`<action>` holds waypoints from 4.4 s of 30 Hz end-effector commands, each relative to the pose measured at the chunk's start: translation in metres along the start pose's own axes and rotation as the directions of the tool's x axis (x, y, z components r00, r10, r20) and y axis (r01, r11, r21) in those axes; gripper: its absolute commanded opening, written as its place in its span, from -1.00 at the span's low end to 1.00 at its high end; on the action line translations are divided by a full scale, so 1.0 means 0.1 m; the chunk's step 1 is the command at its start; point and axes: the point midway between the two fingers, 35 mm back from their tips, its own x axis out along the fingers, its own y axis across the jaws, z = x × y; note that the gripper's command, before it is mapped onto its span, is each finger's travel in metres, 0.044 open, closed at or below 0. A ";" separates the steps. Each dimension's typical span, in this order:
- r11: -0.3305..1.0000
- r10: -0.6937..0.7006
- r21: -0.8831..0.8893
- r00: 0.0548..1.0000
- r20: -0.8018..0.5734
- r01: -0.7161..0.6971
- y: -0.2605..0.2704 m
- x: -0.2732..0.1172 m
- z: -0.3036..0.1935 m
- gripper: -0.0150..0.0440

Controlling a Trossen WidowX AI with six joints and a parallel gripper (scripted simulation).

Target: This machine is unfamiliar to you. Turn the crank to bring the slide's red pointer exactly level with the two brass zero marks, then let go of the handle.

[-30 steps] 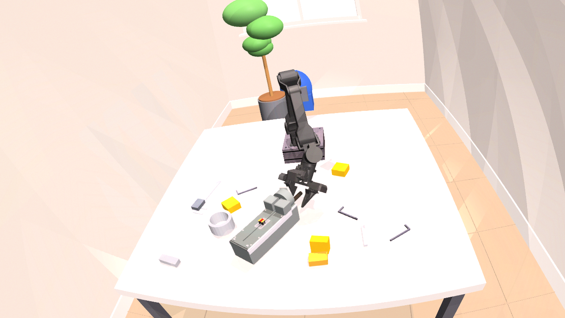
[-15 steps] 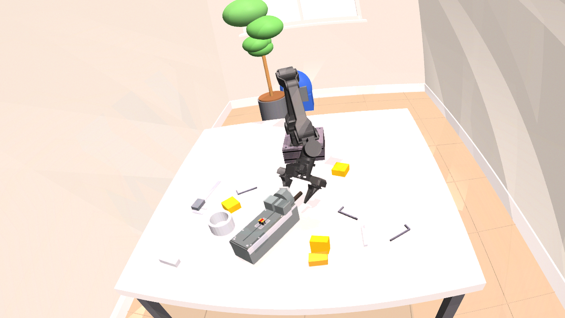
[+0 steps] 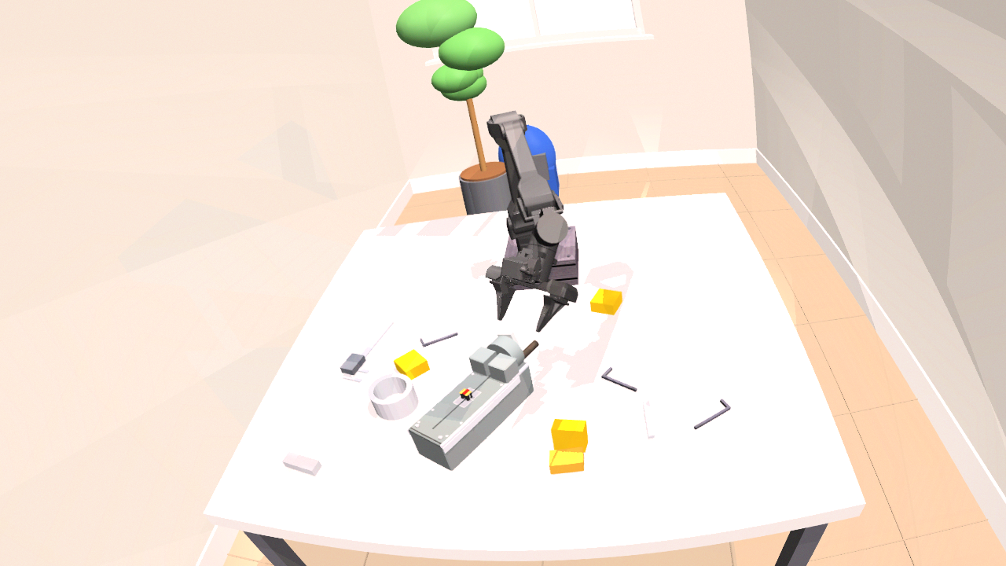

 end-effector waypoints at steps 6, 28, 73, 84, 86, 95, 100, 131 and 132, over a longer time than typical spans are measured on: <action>1.000 0.008 0.007 1.000 0.007 -0.008 -0.04 -0.45 0.40 1.00; 0.937 0.252 -0.220 0.961 -0.115 -0.272 -0.43 0.39 1.34 1.00; 0.964 0.170 -0.186 0.978 -0.117 -0.190 -0.30 0.19 1.08 1.00; 0.996 0.051 -0.065 0.997 -0.051 -0.055 -0.09 -0.23 0.61 1.00; 0.999 0.034 -0.038 0.999 -0.031 -0.035 -0.06 -0.31 0.53 1.00; 1.000 0.006 0.011 1.000 0.011 -0.006 -0.03 -0.44 0.39 1.00; 1.000 0.006 0.012 1.000 0.011 -0.007 0.00 -0.24 0.23 1.00; 1.000 0.005 0.011 1.000 0.008 -0.005 -0.01 0.44 -0.47 1.00; 1.000 0.005 0.011 1.000 0.008 -0.005 -0.01 0.45 -0.48 1.00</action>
